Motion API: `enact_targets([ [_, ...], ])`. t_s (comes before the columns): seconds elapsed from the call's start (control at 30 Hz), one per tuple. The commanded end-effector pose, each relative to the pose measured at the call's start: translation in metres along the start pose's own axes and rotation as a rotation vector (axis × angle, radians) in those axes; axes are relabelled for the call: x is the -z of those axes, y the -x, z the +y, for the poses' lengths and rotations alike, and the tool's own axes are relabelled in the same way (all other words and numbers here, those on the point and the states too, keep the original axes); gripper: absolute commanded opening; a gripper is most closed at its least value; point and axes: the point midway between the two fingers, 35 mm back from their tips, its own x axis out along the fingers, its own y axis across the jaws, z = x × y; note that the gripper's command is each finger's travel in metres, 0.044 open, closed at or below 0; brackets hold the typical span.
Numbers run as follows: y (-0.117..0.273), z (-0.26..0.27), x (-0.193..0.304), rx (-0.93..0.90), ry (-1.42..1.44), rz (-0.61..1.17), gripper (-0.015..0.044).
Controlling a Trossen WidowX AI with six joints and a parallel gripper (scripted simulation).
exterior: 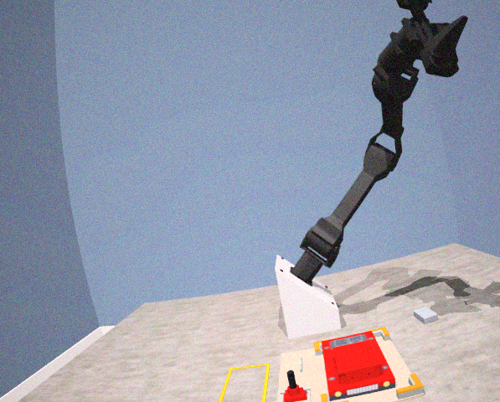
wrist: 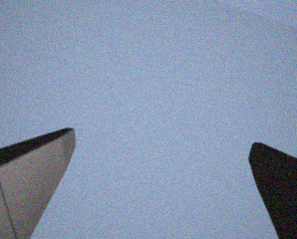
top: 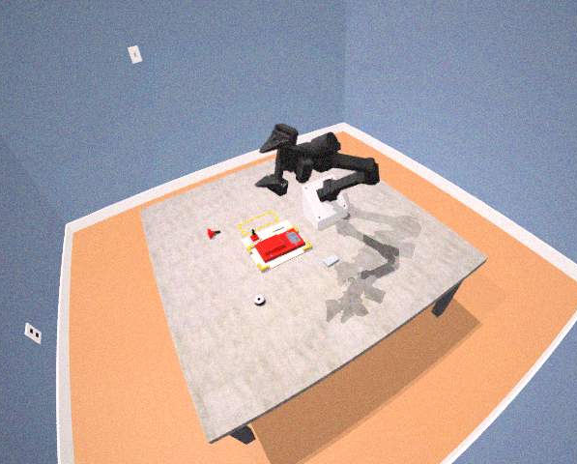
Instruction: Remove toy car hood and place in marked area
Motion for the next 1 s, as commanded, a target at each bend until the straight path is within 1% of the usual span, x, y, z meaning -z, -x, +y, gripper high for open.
enact_targets([
  [0.0,-0.008,0.049,0.042,-0.145,-0.146,0.110,0.0440],
  [0.23,0.000,0.139,0.106,-0.398,-0.392,0.324,0.0440],
  [0.43,0.030,0.222,0.149,-0.621,-0.623,0.542,0.0440],
  [0.57,0.061,0.274,0.167,-0.763,-0.780,0.704,0.0440],
  [0.73,0.111,0.335,0.179,-0.939,-0.993,0.949,0.0440],
  [0.87,0.156,0.374,0.177,-1.064,-1.155,1.163,0.0440],
  [0.97,0.187,0.400,0.164,-1.169,-1.284,1.349,0.0440],
])
